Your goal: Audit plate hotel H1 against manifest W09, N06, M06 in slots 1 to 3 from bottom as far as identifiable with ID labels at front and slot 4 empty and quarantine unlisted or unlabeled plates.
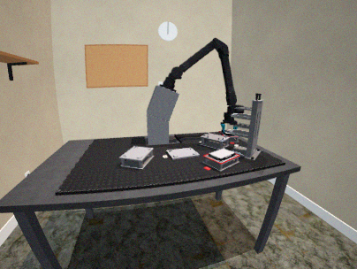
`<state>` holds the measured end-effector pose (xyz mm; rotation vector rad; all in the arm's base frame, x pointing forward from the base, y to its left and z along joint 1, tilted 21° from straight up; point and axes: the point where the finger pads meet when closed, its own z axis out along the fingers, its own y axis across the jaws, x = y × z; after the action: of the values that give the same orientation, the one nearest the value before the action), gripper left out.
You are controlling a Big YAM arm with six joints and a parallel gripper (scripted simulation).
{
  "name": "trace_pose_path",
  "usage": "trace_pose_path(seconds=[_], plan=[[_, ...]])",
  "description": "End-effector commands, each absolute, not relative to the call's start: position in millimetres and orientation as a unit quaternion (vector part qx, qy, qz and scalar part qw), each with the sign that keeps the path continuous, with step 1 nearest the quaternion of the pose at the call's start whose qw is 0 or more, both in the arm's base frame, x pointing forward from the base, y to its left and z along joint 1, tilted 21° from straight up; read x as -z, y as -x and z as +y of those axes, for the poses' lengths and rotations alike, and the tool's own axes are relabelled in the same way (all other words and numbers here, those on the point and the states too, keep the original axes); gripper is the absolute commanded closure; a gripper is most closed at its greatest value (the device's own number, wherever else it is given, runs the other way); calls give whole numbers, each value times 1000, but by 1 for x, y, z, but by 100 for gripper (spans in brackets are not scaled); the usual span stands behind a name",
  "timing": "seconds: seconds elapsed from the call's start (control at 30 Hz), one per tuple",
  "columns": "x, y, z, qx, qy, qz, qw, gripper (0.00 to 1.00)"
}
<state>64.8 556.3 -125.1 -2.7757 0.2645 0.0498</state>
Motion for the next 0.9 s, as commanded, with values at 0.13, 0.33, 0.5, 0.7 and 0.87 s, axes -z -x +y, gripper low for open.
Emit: trace_pose_path(seconds=[0.13, 0.33, 0.5, 0.7, 0.87], plan=[[105, -63, 580, -18, 974, 92, 205, 14], [117, -65, 569, -18, 977, 93, 190, 0], [117, -65, 569, -18, 977, 93, 190, 0], [117, -65, 569, -18, 977, 93, 190, 0], [104, -62, 563, -18, 978, 92, 188, 0]])
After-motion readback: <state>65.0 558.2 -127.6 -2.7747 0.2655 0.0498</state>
